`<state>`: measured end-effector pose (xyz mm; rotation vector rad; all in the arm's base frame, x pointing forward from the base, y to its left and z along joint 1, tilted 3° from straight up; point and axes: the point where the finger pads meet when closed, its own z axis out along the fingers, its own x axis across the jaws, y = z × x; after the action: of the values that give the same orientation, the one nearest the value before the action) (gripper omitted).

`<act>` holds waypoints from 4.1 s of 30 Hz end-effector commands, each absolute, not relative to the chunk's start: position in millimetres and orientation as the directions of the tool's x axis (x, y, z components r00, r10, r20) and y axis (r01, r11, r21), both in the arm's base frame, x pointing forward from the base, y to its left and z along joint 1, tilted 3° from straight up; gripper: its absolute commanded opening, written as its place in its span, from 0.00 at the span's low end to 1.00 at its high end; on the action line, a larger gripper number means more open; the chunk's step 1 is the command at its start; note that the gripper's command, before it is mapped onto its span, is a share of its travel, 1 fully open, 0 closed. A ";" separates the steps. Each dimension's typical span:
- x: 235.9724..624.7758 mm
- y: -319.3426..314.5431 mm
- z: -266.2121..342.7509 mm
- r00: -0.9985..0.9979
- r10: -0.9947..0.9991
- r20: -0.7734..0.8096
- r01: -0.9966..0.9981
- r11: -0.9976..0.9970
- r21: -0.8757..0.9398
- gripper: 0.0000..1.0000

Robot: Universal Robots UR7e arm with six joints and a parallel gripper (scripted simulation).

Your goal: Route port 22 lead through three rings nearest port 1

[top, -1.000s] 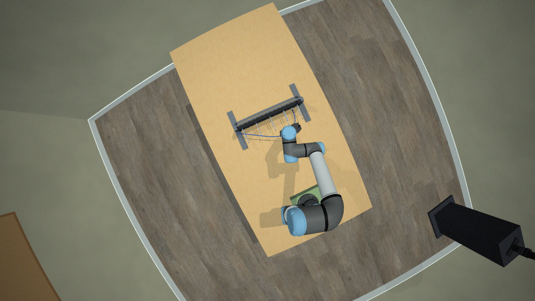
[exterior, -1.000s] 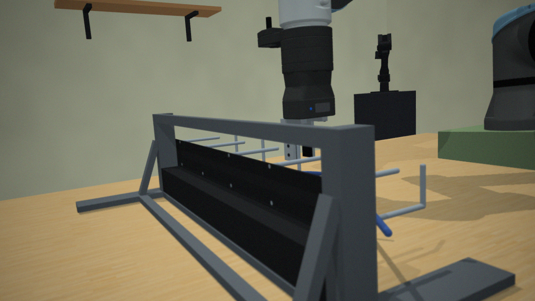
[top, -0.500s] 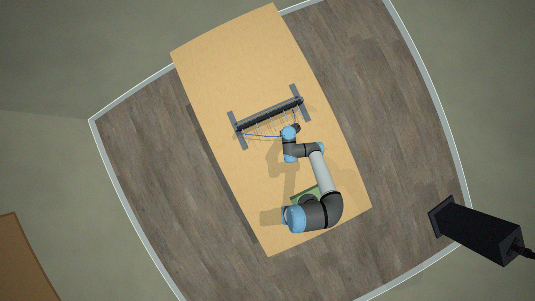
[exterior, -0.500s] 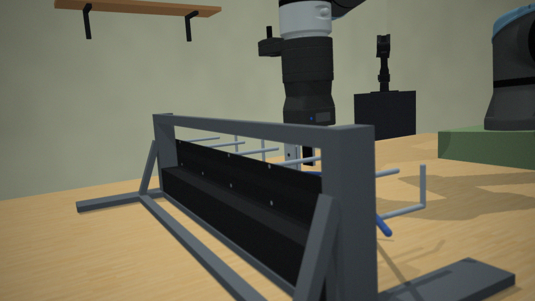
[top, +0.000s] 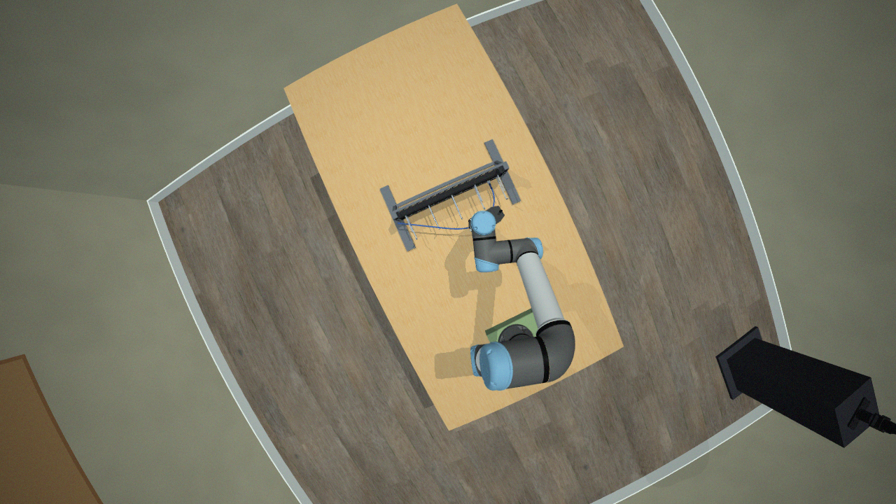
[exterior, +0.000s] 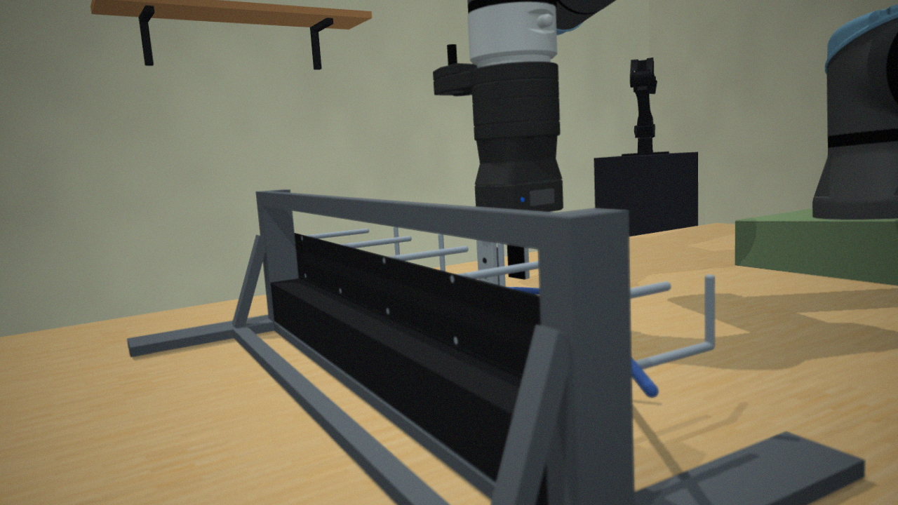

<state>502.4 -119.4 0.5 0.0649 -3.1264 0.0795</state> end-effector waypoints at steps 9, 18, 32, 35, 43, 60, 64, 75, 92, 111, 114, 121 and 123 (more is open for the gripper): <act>502.9 -119.6 1.1 -0.999 -0.041 0.013 -0.042 0.998 -0.051 0.67; 502.9 -119.6 1.1 -0.999 -0.041 0.013 -0.042 0.998 -0.051 0.67; 502.9 -119.6 0.1 -0.999 -0.041 0.013 -0.042 0.998 -0.051 0.67; 502.9 -119.7 -0.8 -0.999 -0.041 0.013 -0.042 0.998 -0.051 0.67; 502.8 -119.8 -3.4 -0.999 -0.041 0.013 -0.042 0.998 -0.051 0.67; 502.7 -120.3 -12.7 -0.999 -0.041 0.013 -0.042 0.998 -0.051 0.67; 502.7 -120.4 -15.0 -0.999 -0.041 0.013 -0.042 0.998 -0.051 0.67; 502.7 -120.6 -18.9 -0.999 -0.041 0.013 -0.042 0.998 -0.051 0.67; 502.6 -120.7 -19.8 -0.999 -0.041 0.013 -0.042 0.998 -0.051 0.67; 502.6 -120.7 -19.8 -0.999 -0.041 0.013 -0.042 0.998 -0.051 0.67; 502.6 -120.7 -19.8 -0.999 -0.041 0.013 -0.042 0.998 -0.051 0.67; 502.6 -120.7 -19.8 -0.999 -0.041 0.013 -0.042 0.998 -0.051 0.67; 502.6 -120.7 -19.8 -0.999 -0.041 0.013 -0.042 0.998 -0.051 0.00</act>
<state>502.2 -120.5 -20.4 0.0649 -3.1264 0.0795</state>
